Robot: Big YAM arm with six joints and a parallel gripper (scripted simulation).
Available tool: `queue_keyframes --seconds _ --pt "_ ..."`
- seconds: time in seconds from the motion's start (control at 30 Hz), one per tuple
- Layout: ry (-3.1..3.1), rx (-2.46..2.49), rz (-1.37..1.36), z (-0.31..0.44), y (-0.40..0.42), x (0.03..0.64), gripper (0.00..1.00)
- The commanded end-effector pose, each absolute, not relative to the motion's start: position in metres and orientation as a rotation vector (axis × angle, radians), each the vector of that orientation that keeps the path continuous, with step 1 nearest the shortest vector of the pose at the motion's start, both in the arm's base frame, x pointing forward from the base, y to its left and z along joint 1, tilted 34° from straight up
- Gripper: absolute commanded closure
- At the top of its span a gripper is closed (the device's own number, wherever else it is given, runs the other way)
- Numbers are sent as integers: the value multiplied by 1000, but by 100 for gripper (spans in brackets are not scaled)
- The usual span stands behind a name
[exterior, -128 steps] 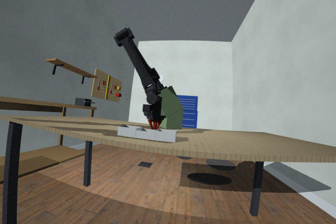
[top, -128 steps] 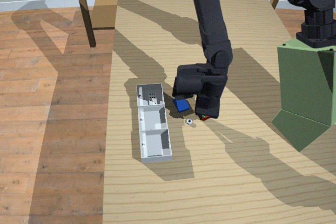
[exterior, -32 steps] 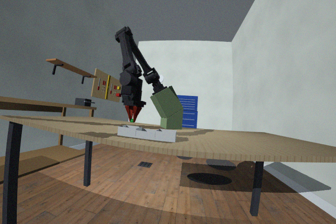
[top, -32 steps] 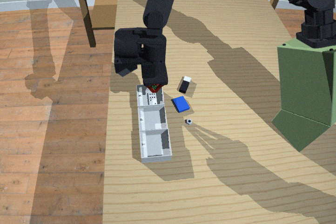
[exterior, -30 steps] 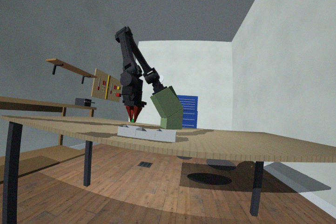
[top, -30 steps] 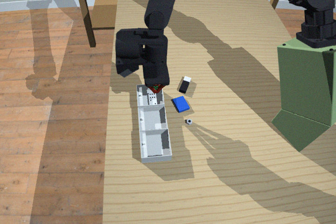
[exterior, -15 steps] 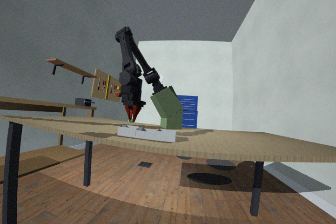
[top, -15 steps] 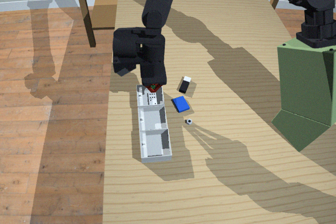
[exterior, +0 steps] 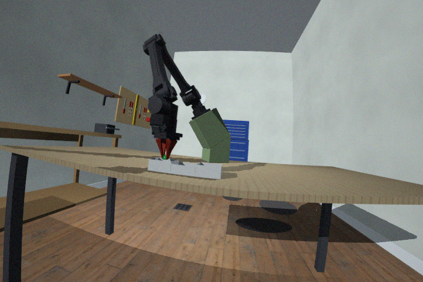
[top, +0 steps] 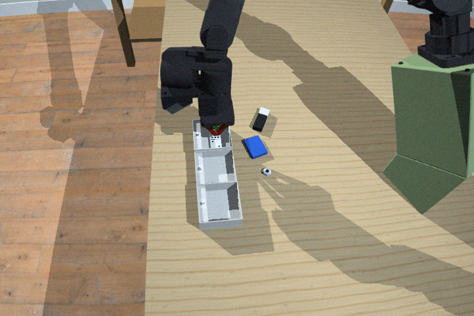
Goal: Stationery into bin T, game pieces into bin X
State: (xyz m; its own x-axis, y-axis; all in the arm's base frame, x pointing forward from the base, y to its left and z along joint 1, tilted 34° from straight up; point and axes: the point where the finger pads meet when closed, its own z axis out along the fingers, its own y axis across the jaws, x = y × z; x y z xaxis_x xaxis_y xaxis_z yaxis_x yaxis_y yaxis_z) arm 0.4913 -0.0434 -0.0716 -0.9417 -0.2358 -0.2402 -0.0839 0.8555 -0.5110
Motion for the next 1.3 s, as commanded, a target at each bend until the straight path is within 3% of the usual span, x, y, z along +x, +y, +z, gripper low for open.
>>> queue_keyframes --seconds 0.0,0.67,0.7,1.27 --pt "2712 -247 -730 -74 -45 505 90" --pt "2711 -250 -727 -78 -45 505 90" --pt "2711 -250 -727 -78 -45 505 71" --pt "2711 -250 -727 -78 -44 506 71"
